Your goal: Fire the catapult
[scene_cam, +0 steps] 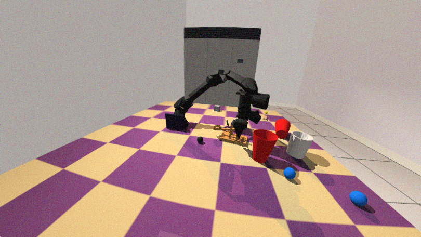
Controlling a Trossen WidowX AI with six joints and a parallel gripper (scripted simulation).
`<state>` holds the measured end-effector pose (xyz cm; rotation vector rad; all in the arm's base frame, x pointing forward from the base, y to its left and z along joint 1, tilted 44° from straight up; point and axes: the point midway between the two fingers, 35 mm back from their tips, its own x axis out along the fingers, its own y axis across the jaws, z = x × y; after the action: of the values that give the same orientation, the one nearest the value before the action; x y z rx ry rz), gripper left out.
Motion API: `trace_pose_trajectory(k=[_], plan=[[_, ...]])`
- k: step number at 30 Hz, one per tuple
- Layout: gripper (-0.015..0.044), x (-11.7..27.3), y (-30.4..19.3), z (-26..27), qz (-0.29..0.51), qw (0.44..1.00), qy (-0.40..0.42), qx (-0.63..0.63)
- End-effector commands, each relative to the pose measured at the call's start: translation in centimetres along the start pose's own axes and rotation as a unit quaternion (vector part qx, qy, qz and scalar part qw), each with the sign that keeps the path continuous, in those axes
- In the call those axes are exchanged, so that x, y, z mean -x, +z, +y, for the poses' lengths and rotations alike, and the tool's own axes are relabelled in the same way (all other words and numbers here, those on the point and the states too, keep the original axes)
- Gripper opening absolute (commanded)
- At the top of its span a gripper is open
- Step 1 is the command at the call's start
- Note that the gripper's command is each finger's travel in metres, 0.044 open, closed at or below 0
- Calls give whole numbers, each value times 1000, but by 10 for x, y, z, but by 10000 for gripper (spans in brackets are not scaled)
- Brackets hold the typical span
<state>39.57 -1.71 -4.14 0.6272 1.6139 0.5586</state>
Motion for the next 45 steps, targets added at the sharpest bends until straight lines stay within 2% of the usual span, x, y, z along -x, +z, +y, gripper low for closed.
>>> trace_pose_trajectory(k=[1,7,18,24,28,31,45], plan=[[440,-7,-1,1,0,1000,3,-2],[440,-14,-2,1,0,1000,4,-2],[151,-11,-1,1,0,1000,0,0],[111,-11,-1,1,0,1000,0,0],[6,21,0,0,0,1000,0,0],[0,39,-1,0,1,1000,0,-1],[0,22,0,1,0,1000,2,-2]])
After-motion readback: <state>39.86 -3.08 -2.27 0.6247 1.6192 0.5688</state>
